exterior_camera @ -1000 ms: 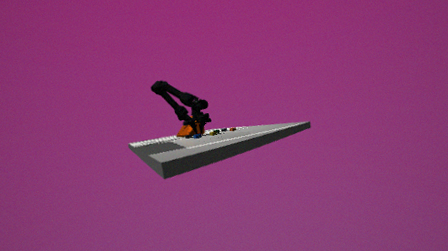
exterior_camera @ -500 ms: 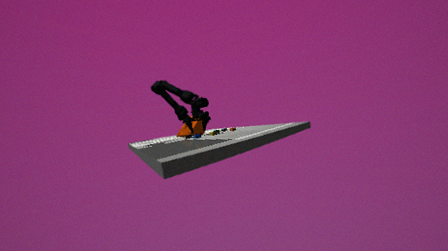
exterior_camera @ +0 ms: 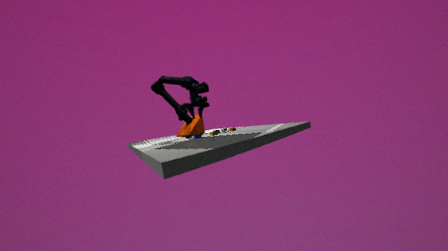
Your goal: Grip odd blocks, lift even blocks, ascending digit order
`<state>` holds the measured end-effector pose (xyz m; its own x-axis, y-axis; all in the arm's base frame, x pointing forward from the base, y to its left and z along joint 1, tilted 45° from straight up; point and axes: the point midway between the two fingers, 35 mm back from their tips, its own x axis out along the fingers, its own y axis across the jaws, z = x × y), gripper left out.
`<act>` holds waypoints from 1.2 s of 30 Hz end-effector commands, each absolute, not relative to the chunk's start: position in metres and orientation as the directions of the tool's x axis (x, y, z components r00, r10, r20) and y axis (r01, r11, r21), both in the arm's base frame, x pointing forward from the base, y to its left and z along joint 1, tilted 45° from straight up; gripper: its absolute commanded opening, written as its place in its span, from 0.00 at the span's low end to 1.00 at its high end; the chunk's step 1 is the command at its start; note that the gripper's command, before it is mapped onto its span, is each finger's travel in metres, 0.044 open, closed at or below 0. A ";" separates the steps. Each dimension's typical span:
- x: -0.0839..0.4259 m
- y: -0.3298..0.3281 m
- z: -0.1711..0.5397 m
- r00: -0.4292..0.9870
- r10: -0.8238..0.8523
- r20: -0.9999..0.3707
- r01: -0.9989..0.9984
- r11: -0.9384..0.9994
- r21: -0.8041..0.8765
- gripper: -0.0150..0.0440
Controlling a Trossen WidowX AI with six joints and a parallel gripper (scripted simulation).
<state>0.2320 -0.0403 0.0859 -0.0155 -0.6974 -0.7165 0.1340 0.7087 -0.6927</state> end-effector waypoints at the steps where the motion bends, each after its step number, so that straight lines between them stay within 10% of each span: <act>1: 0.229 -0.035 0.093 -0.027 -0.697 -0.716 0.139 0.707 -0.694 0.46; 25: 0.262 0.048 0.013 -0.025 -0.693 -0.720 0.141 0.711 -0.689 0.46; 36: 0.260 -0.009 -0.045 -0.024 -0.696 -0.718 0.142 0.708 -0.691 0.93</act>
